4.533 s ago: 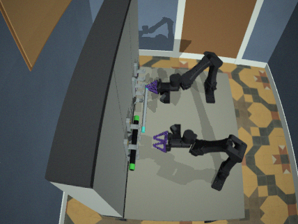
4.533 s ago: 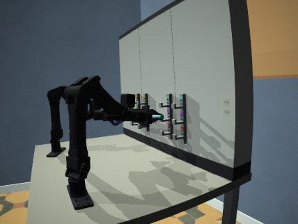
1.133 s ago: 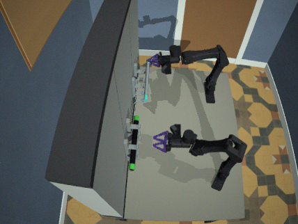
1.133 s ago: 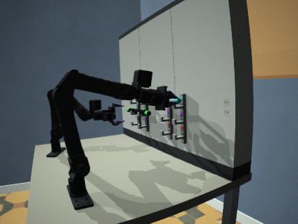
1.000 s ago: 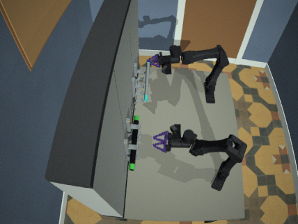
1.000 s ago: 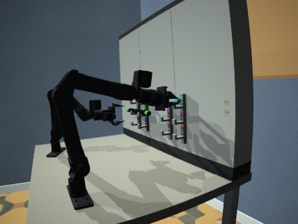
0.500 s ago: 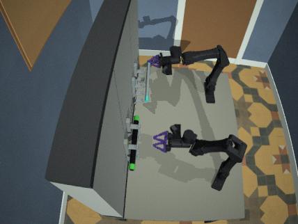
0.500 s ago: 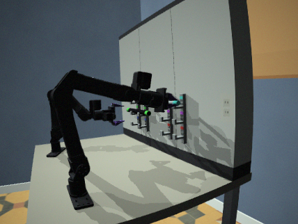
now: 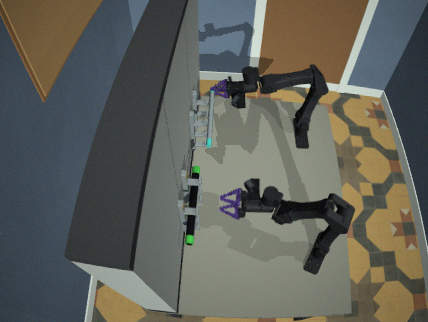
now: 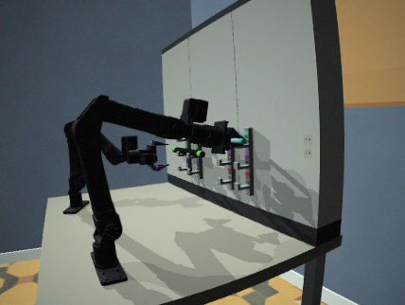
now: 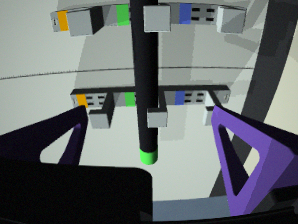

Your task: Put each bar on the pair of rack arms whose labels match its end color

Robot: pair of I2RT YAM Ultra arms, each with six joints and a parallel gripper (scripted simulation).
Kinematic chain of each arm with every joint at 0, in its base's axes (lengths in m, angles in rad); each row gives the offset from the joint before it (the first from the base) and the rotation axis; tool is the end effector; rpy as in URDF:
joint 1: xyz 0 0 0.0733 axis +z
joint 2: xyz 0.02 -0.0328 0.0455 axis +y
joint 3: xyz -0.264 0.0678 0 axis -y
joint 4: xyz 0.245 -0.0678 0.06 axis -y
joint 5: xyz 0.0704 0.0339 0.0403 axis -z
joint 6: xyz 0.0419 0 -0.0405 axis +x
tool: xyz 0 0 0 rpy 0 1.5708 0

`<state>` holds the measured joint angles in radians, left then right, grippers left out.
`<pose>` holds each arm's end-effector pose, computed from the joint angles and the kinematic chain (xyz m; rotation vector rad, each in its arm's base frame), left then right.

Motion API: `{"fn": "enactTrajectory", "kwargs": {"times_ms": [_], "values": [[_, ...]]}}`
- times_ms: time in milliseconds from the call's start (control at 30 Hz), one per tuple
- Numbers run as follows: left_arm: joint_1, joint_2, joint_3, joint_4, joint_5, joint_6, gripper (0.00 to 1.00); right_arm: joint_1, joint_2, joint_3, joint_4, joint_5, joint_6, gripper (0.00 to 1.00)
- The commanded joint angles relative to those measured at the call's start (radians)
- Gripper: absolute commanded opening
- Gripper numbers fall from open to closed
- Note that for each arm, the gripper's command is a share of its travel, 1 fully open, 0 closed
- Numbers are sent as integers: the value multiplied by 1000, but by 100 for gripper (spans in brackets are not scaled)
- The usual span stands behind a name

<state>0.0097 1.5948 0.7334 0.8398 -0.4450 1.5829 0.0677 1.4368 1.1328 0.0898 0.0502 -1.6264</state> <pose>0.3394 0.0224 0.2334 0.9891 1.5476 1.5381 0.3454 0.0224 0.3403 -1.4277 1.3140 -1.1334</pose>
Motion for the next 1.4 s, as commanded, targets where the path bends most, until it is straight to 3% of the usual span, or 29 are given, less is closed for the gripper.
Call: {"fn": "enactTrajectory", "kwargs": {"times_ms": [0,1367], "values": [[8,-27,-17,12,7,-11,100,-1,-16,62,91,-8,51,0],[8,-27,-17,12,7,-11,100,-6,99,187,101,-28,59,0]]}}
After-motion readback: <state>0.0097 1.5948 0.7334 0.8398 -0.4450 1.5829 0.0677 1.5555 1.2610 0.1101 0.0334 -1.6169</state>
